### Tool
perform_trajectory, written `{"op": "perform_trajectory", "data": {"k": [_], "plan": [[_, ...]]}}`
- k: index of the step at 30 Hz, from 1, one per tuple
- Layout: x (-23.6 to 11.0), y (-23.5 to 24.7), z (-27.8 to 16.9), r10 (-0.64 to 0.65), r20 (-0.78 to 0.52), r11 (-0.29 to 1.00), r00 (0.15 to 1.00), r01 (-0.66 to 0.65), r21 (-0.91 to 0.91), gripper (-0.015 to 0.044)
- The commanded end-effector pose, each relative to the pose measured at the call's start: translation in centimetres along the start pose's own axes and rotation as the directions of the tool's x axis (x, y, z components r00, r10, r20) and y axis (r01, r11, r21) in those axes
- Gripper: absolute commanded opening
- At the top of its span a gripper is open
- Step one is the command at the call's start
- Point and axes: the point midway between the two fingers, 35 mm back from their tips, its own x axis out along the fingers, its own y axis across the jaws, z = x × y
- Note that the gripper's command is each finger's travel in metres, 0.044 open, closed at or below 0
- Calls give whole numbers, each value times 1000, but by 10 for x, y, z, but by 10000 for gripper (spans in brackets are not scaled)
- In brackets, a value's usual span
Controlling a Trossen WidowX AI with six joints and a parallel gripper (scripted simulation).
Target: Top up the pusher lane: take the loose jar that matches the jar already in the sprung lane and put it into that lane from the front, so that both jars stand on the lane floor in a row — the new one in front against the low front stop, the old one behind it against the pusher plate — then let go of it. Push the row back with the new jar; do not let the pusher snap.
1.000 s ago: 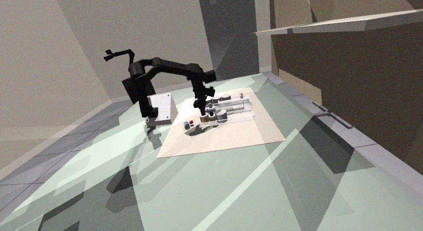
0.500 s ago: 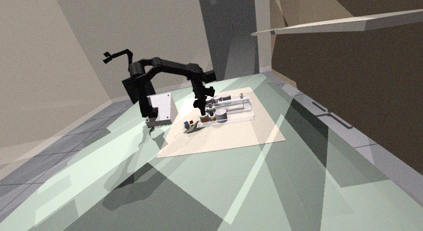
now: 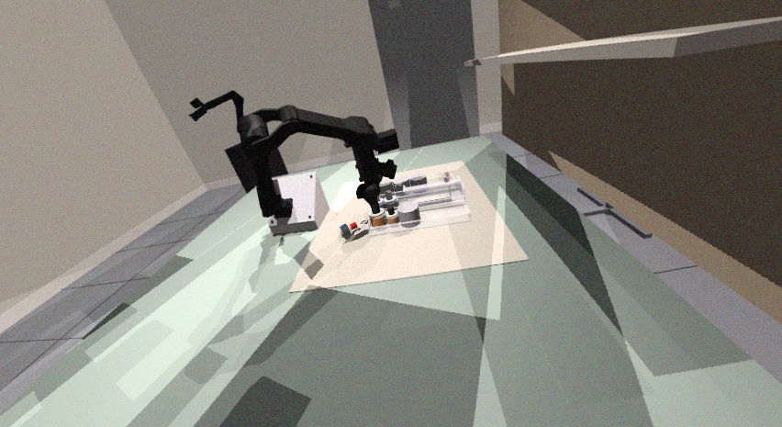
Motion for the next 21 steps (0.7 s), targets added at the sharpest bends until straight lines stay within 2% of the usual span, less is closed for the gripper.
{"op": "perform_trajectory", "data": {"k": [1, 11, 21], "plan": [[-13, 1, 2, 4, 10, 1000, 1000, -4, 8, 295], [-18, 1, -1, 4, 10, 1000, 1000, -4, 8, 295], [-20, 2, -33, 5, 8, 1000, 1000, -5, 6, 295]]}}
